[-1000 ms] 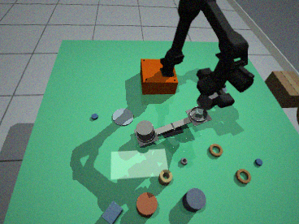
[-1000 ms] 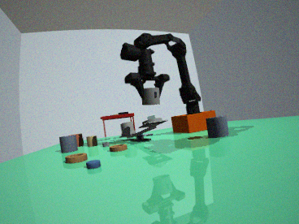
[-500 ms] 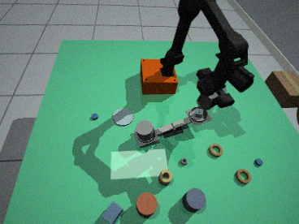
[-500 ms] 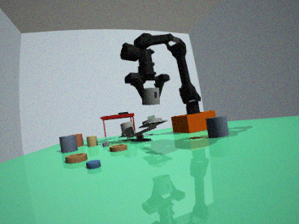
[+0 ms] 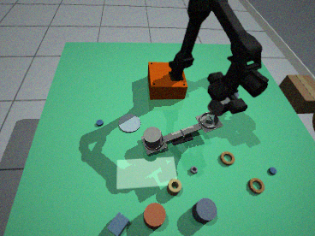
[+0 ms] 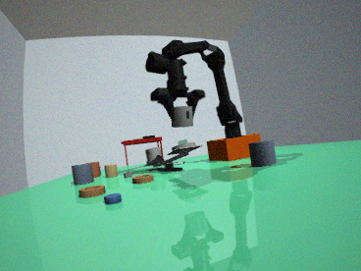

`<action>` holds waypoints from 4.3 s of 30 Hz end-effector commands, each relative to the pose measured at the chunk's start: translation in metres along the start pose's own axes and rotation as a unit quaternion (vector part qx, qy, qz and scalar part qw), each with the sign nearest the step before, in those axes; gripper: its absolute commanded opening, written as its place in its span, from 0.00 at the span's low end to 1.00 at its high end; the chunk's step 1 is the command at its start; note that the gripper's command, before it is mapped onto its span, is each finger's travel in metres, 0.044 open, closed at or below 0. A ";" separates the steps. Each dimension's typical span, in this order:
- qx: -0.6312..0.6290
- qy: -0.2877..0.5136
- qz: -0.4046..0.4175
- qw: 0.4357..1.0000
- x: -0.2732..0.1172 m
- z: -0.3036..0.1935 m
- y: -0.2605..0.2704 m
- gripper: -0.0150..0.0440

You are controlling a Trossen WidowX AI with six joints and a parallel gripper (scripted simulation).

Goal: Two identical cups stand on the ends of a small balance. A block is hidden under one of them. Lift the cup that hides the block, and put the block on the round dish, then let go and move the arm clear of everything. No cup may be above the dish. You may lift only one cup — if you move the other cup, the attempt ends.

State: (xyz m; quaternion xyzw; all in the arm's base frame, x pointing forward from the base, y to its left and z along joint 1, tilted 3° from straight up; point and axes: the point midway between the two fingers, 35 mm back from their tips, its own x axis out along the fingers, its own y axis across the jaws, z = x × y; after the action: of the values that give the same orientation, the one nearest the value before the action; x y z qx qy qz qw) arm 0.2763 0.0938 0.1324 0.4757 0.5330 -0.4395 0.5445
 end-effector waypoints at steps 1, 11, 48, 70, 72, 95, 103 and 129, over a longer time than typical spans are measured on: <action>-0.001 0.000 -0.001 1.000 0.008 -0.011 0.001 0.25; -0.007 0.009 -0.002 1.000 0.051 -0.076 -0.002 0.25; -0.002 0.009 0.007 1.000 0.142 -0.131 -0.017 0.25; -0.004 0.013 0.009 1.000 0.130 -0.133 -0.016 1.00; -0.003 0.010 0.008 1.000 0.101 -0.131 -0.017 1.00; -0.220 0.033 0.033 0.974 0.069 -0.115 -0.008 0.69; -0.352 0.023 0.037 0.935 0.064 -0.098 -0.002 0.69; -0.725 -0.010 0.035 0.688 0.048 -0.043 0.010 0.69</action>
State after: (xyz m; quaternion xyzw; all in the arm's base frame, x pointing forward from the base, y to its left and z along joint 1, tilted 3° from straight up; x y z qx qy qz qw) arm 0.2784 0.1463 0.0802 -0.0184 0.6721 0.0699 0.7370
